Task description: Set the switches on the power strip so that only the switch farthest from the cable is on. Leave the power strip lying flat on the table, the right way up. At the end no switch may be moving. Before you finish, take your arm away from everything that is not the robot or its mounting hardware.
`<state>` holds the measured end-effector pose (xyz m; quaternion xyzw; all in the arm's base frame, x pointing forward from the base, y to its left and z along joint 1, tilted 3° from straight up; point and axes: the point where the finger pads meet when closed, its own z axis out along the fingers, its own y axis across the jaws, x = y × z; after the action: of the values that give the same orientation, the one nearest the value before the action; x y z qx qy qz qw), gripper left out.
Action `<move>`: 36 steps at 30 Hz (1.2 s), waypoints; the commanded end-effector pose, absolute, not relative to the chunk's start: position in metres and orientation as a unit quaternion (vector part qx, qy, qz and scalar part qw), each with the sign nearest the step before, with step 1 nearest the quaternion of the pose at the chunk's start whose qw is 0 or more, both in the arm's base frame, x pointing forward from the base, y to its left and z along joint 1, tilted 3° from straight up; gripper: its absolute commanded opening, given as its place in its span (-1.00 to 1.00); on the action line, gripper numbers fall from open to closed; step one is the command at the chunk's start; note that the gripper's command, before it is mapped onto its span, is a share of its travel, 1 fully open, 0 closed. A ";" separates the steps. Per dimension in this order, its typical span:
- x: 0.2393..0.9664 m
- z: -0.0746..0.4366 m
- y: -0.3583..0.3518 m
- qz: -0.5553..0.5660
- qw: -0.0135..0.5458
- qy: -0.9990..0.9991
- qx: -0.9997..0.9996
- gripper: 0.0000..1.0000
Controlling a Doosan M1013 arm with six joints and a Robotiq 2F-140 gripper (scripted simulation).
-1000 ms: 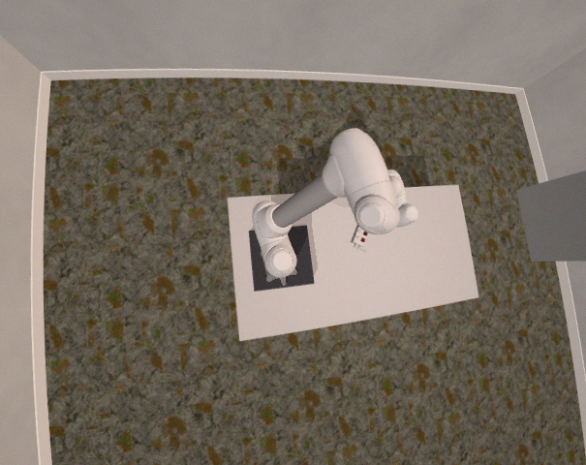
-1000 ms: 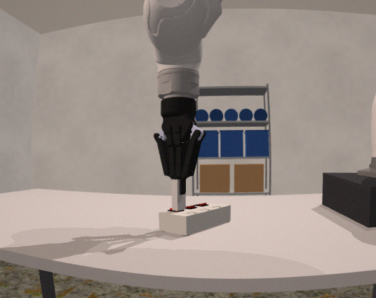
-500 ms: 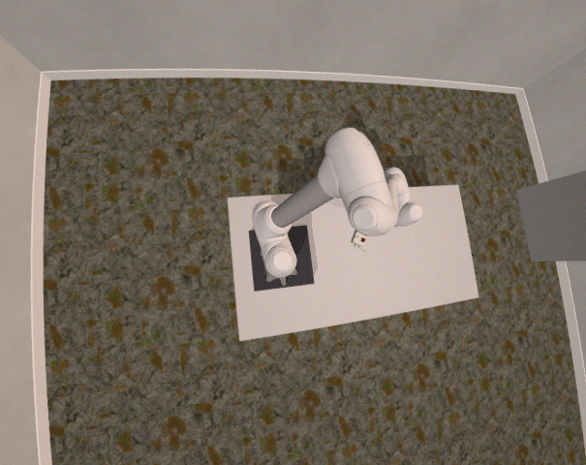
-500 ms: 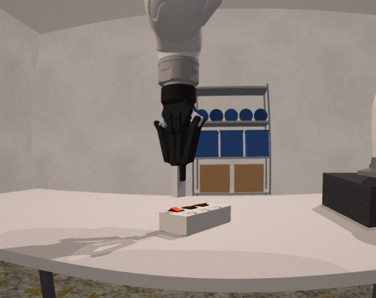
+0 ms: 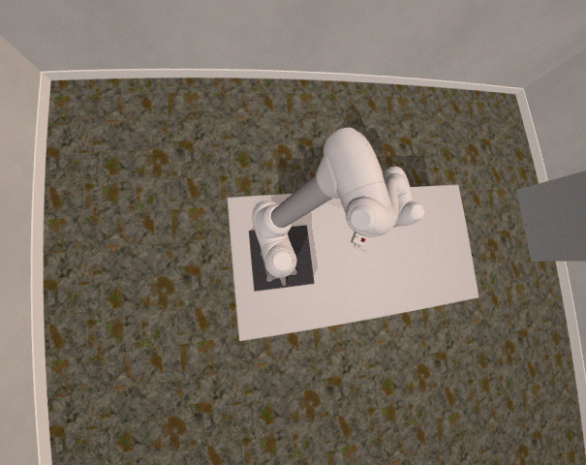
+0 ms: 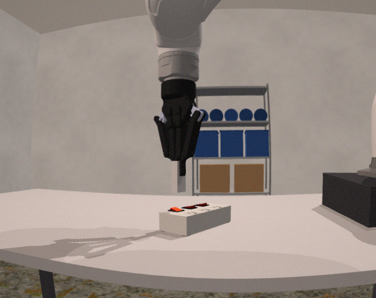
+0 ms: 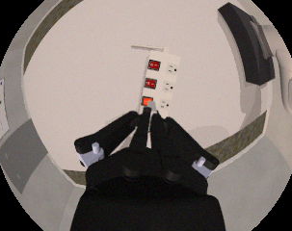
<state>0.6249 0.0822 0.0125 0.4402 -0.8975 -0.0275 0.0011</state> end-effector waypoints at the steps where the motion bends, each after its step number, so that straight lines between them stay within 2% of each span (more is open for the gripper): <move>1: 0.625 0.013 0.082 -0.028 0.001 -0.897 0.440 -1.00; 11: 0.625 0.013 0.082 -0.028 0.001 -0.897 0.440 -1.00; 12: 0.625 0.013 0.082 -0.028 0.001 -0.897 0.440 1.00; 27: 0.626 0.047 0.081 -0.028 0.001 -0.897 0.440 1.00; 36: 0.627 0.088 0.079 -0.028 0.001 -0.897 0.440 1.00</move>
<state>0.6268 0.0789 0.0821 0.4402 -0.8975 -0.0274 0.0010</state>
